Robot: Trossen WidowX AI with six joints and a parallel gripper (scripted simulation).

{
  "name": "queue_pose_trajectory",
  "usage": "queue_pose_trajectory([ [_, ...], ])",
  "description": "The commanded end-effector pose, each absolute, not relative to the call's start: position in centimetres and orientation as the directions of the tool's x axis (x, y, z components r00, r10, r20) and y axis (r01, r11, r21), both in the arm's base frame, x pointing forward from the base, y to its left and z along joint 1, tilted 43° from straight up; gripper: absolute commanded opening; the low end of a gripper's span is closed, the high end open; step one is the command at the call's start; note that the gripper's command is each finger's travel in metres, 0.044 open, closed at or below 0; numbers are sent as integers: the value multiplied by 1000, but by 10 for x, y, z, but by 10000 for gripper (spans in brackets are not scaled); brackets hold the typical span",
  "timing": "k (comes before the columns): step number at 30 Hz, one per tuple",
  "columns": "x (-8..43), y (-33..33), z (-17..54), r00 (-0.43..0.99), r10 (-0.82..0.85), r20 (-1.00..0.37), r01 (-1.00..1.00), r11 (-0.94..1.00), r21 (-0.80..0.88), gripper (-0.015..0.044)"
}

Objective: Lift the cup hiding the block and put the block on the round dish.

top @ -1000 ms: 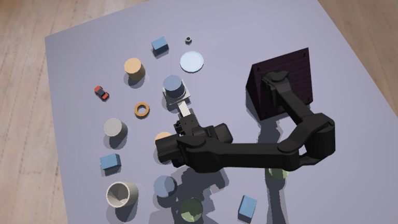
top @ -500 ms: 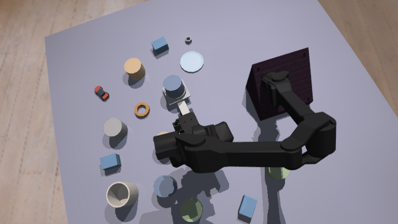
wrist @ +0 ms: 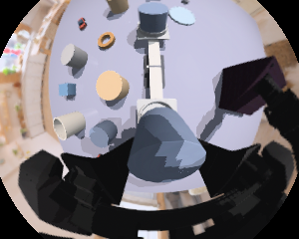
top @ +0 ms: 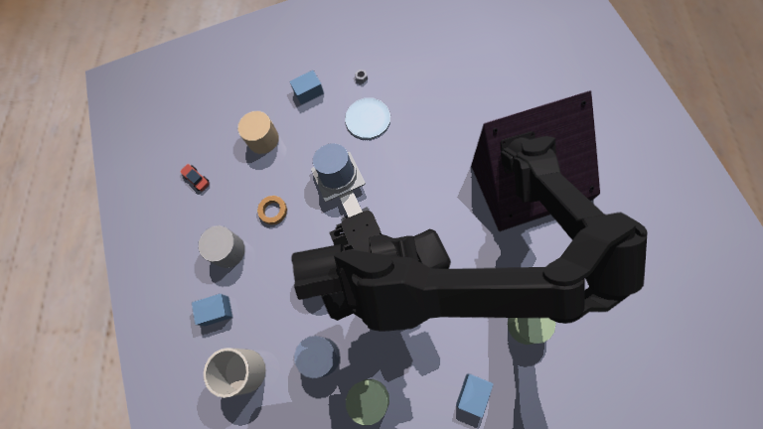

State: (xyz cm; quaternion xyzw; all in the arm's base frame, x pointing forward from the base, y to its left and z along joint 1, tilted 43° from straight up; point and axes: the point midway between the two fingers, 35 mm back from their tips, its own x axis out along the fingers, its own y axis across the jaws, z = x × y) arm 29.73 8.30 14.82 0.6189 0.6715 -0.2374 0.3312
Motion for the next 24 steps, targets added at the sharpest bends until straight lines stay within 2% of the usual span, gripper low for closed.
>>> queue_pose_trajectory([
  [1, 299, 79, 155, -2, 676, -737, 987, 118, 106, 0],
  [24, 294, 69, 165, -15, 678, -735, 988, 121, 91, 0],
])
